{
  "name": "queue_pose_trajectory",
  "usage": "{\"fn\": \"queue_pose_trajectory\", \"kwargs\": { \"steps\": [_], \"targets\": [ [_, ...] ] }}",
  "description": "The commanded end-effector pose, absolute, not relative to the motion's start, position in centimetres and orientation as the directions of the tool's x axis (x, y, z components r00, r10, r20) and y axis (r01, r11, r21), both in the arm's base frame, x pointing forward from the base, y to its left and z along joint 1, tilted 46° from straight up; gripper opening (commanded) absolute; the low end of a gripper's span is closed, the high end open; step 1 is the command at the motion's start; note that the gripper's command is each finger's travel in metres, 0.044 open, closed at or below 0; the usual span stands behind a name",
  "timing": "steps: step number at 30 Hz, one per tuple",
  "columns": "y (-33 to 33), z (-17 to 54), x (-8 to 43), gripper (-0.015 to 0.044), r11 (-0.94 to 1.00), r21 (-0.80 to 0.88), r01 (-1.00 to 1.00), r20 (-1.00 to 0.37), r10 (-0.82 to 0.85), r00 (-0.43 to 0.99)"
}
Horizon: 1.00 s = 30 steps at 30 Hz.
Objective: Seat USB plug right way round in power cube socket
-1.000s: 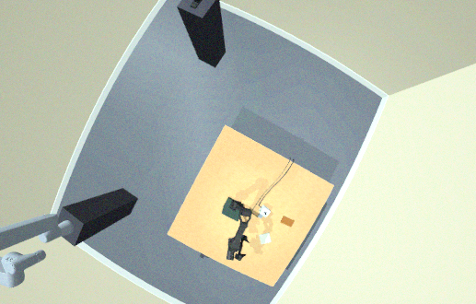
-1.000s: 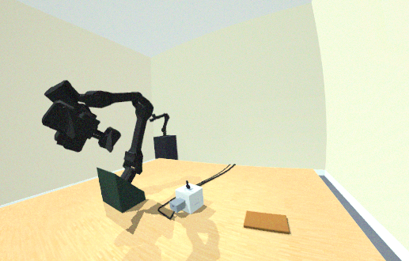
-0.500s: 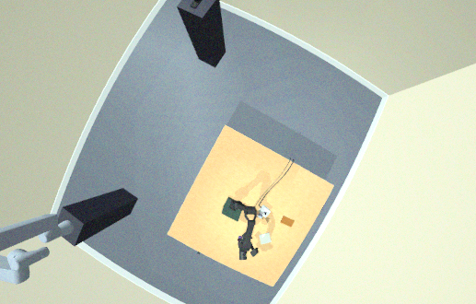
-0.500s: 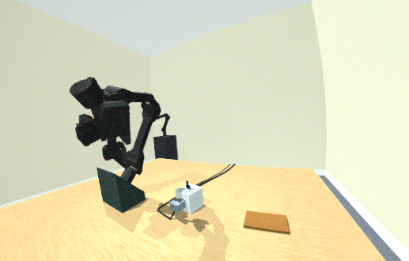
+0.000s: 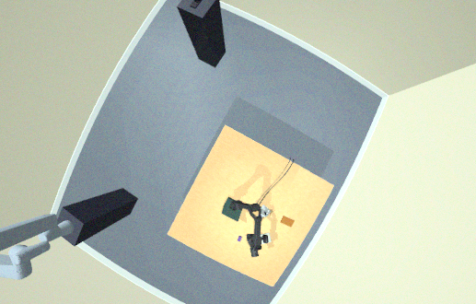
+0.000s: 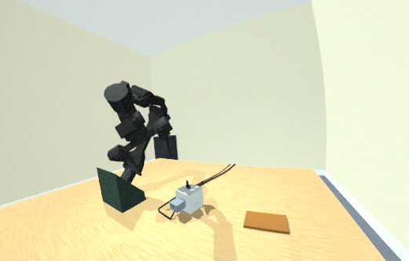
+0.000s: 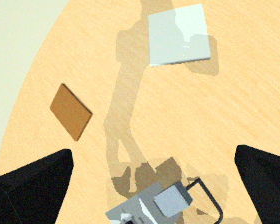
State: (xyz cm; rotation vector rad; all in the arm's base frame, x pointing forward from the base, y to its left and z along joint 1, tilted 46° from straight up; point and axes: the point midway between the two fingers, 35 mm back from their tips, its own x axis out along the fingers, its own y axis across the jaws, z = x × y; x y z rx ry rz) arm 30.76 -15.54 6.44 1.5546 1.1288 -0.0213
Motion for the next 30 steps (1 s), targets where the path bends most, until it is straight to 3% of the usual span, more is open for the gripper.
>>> {"fn": "queue_pose_trajectory", "kwargs": {
  "steps": [1, 9, 17, 24, 30],
  "targets": [
    [-9.0, 8.9, 31.8, 0.0440, 0.666, 0.746, -0.005, -0.627, 0.705, 0.331],
    [-5.3, 10.1, 31.4, 0.0440, 0.655, 0.581, -0.483, -0.655, 0.729, 0.200],
    [-1.8, 11.2, 30.5, 0.0440, 0.411, 0.359, -0.838, -0.680, 0.730, 0.066],
    [0.7, 12.3, 29.8, 0.0440, 0.094, 0.141, -0.986, -0.693, 0.720, -0.030],
    [0.9, 12.4, 29.9, 0.0440, 0.081, 0.132, -0.988, -0.694, 0.719, -0.034]
  ]
}}
